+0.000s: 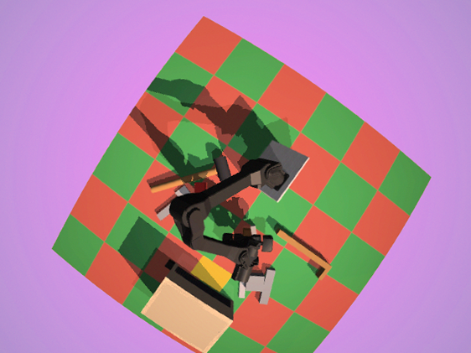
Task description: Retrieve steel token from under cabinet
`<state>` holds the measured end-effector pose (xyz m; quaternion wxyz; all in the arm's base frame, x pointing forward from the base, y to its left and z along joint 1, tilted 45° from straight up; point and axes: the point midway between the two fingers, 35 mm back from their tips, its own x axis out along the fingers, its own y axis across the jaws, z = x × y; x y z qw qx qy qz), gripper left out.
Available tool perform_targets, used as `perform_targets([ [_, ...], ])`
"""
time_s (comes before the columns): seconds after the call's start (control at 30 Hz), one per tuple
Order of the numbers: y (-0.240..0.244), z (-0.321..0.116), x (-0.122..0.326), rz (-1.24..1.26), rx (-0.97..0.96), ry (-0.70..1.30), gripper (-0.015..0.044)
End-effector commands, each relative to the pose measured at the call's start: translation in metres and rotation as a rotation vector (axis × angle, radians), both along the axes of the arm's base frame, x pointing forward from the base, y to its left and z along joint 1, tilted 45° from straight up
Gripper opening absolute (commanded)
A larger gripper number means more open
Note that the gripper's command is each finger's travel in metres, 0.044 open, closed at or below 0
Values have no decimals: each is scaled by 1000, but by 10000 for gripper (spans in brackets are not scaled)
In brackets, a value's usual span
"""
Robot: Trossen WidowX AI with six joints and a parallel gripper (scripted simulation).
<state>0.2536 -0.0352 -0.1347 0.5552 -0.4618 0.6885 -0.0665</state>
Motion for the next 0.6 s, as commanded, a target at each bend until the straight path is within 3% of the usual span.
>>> perform_targets([
  [0.0,4,-2,-2,13,12,12,0],
  [0.57,6,-3,0,13,12,12,0],
])
